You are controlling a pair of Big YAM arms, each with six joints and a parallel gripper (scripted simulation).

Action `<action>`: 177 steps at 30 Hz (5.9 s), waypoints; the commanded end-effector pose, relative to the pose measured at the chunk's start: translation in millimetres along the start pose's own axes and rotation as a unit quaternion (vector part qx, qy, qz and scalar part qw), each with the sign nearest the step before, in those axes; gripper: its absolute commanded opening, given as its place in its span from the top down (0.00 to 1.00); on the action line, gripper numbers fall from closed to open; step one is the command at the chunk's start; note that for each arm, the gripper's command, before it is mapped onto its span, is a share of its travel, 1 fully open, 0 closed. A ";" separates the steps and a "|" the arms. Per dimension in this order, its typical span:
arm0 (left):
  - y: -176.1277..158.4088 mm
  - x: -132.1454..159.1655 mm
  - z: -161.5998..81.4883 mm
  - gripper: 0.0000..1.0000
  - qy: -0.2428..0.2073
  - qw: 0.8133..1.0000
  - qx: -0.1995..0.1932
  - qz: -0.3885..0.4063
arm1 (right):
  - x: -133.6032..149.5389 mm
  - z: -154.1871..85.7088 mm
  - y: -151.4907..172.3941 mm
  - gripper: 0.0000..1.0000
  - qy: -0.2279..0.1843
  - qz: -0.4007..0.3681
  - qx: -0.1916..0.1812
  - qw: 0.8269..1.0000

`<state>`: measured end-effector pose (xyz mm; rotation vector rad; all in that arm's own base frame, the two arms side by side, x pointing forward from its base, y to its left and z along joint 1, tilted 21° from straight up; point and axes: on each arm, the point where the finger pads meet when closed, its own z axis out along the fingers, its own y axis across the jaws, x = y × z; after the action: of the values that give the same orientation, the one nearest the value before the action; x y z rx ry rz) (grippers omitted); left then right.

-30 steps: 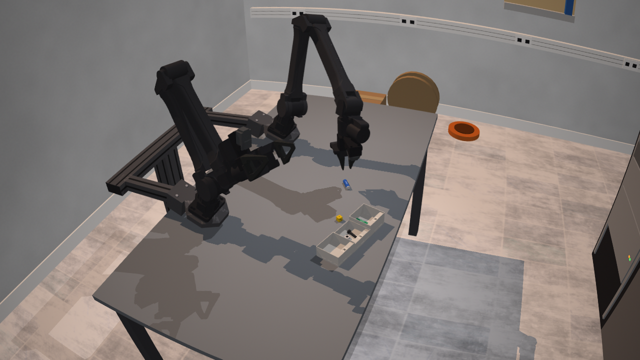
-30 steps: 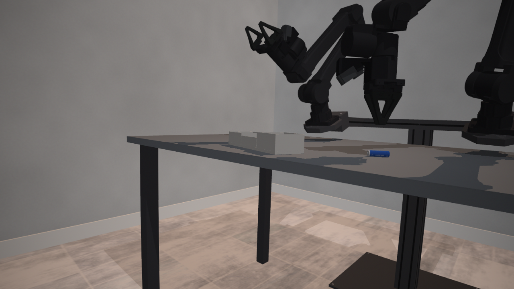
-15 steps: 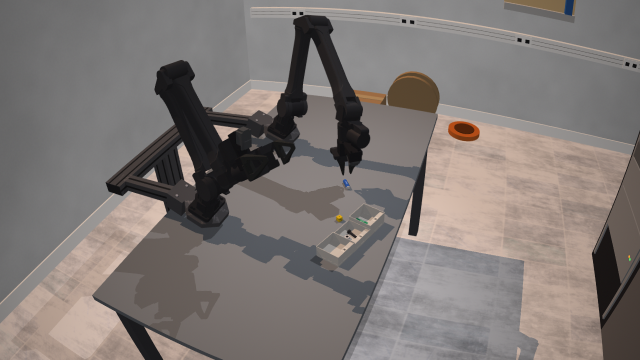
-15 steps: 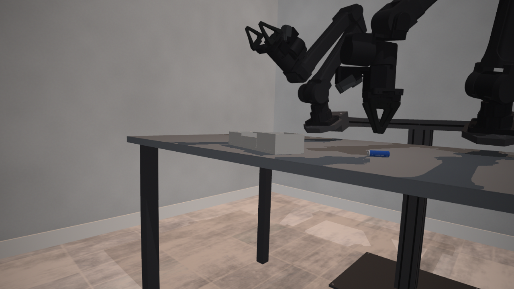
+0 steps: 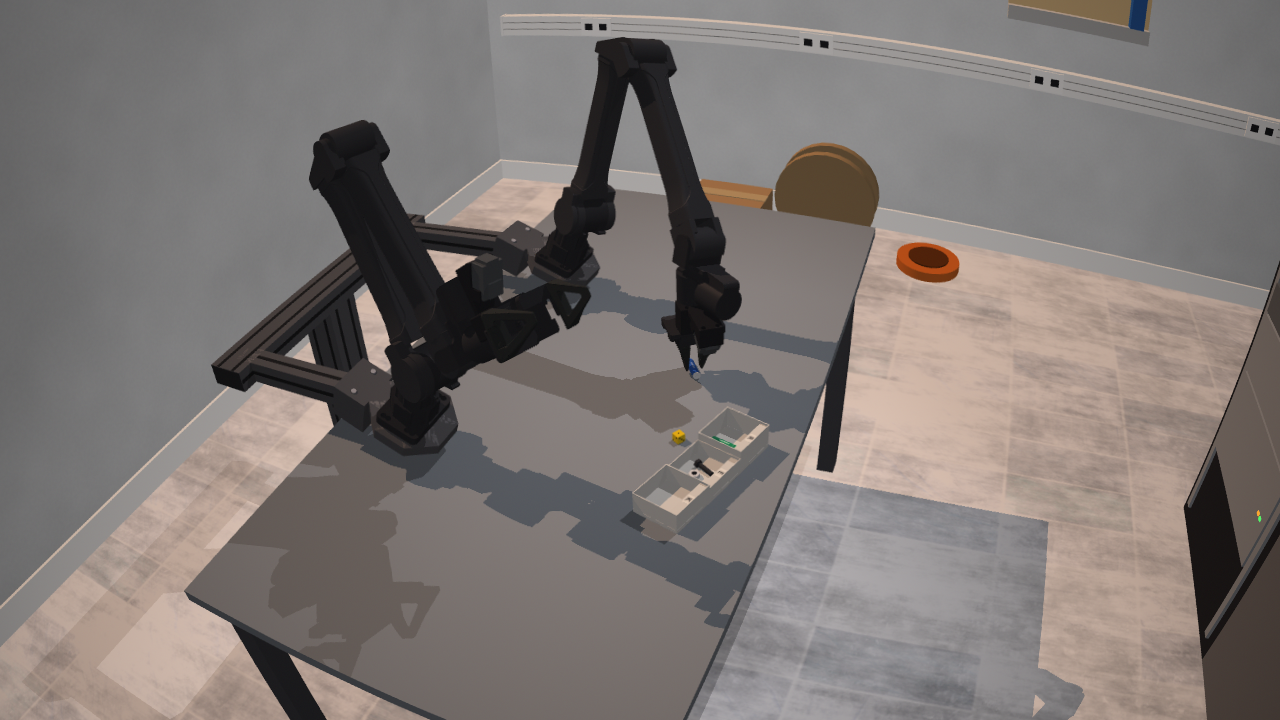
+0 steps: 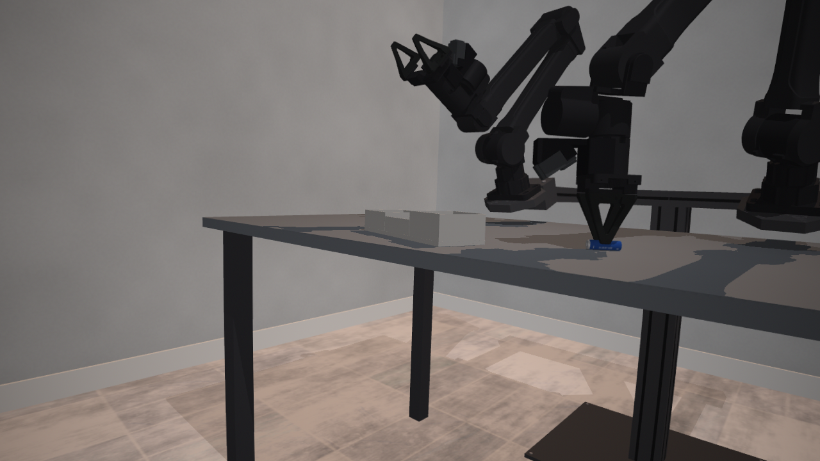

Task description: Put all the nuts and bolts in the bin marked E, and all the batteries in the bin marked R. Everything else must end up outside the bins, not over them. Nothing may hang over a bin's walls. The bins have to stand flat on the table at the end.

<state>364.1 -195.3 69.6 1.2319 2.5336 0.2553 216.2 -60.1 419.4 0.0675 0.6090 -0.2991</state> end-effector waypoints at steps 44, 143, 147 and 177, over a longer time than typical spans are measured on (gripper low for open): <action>5.9 -7.5 2.7 0.91 -0.011 1.000 -0.004 0.002 | -5.8 -0.8 -2.6 0.00 -0.010 -0.002 0.002 1.000; 0.9 -138.8 -70.1 0.91 -0.013 1.000 -0.002 0.003 | -5.8 -0.8 -2.6 0.00 -0.010 -0.002 0.002 1.000; 0.6 -150.8 -70.1 0.91 -0.014 1.000 -0.002 0.003 | -5.8 -0.8 -2.6 0.00 -0.010 -0.002 0.002 1.000; 15.7 -226.3 -76.4 0.91 -0.021 0.941 0.000 -0.337 | -5.8 -0.8 -2.6 0.00 -0.010 -0.002 0.002 1.000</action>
<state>472.4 -368.3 168.8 0.4099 2.7603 0.1075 216.2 -60.1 419.4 0.0675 0.6090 -0.2991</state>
